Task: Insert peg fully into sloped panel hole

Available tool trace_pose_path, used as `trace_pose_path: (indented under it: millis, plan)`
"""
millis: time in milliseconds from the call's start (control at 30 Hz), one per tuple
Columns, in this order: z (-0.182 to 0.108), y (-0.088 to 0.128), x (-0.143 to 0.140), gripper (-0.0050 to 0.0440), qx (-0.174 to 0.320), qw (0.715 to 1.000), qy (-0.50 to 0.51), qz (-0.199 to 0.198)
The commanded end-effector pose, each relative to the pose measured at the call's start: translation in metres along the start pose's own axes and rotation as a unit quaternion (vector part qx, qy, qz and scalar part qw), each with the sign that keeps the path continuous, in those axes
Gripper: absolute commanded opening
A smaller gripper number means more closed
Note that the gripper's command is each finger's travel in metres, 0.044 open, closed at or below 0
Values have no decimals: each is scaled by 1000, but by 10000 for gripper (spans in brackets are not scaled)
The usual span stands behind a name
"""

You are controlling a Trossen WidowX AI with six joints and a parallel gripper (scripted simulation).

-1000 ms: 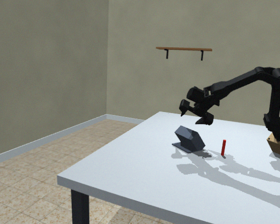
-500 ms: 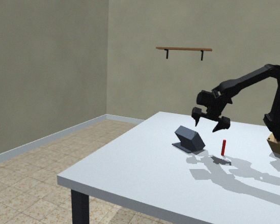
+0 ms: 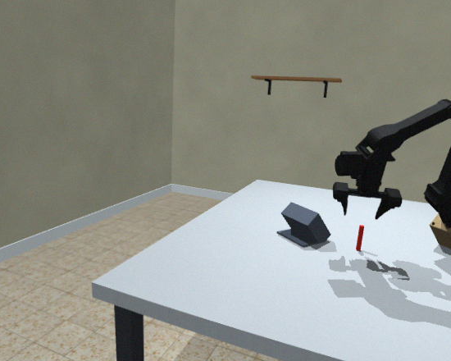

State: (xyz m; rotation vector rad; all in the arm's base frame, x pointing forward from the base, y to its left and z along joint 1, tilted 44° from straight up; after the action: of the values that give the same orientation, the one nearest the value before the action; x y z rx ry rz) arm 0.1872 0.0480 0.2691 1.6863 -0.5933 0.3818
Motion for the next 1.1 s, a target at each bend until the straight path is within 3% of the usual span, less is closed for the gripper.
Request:
trace_pose_path:
  millis: [0, 1067]
  plan:
    - [-1, 5, -8, 440, 8, 1000, 0, -3]
    - [-3, -36, -7, 440, 8, 1000, 0, -4]
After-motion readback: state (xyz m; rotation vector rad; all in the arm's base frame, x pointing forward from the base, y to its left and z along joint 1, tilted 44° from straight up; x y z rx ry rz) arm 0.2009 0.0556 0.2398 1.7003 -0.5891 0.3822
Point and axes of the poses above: the point midway between the two fingers, 35 mm back from their tips, its own y axis back along the fingers, its own x axis across the jaws, z = x × y, the point moved 5 cm from there along y, back along the fingers, and after that the axes turned 6 degrees about -y, right-handed, at the moved point
